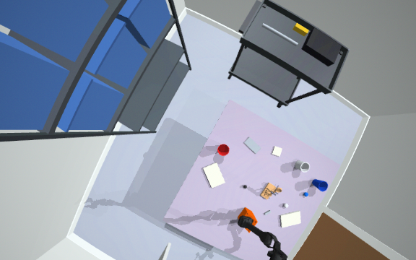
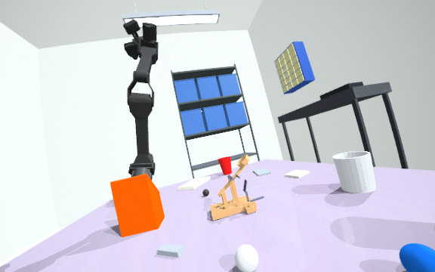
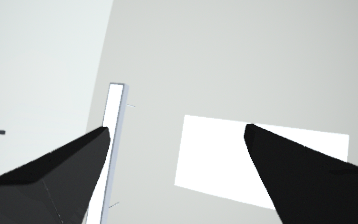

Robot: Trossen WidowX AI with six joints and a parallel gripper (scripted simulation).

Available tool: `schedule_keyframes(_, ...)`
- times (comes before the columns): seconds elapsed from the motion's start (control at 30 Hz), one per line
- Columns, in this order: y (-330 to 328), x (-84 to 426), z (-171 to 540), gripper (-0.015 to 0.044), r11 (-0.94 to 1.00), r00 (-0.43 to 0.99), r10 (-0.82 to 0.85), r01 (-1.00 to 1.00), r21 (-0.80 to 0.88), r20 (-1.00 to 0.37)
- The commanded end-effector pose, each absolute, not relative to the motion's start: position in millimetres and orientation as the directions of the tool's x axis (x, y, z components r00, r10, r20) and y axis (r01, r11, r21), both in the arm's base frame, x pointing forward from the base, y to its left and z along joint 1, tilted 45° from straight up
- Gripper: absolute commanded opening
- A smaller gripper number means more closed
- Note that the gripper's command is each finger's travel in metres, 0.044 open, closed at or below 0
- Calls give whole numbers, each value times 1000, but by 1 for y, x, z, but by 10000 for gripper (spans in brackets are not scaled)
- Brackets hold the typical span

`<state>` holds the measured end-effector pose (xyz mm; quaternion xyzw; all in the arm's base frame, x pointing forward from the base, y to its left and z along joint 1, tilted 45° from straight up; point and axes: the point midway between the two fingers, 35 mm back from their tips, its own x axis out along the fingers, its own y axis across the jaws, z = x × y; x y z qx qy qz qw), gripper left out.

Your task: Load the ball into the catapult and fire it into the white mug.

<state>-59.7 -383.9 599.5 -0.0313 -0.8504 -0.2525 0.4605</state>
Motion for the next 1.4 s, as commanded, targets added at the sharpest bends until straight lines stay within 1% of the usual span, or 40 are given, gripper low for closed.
schedule_keyframes(0.0,-383,-60,600,426,872,-573,-177,286,398,800)
schedule_keyframes(0.03,-381,-62,601,440,875,-572,-171,286,390,802)
schedule_keyframes(0.3,-343,-82,623,440,921,-548,-71,284,265,834)
schedule_keyframes(0.8,-218,-122,666,440,929,-515,233,368,-33,825)
schedule_keyframes(0.97,-172,-126,676,440,907,-484,338,396,-142,807)
schedule_keyframes(1.17,-139,-124,685,440,897,-444,391,379,-226,806)
schedule_keyframes(1.37,-82,-117,690,440,844,-384,510,398,-361,769)
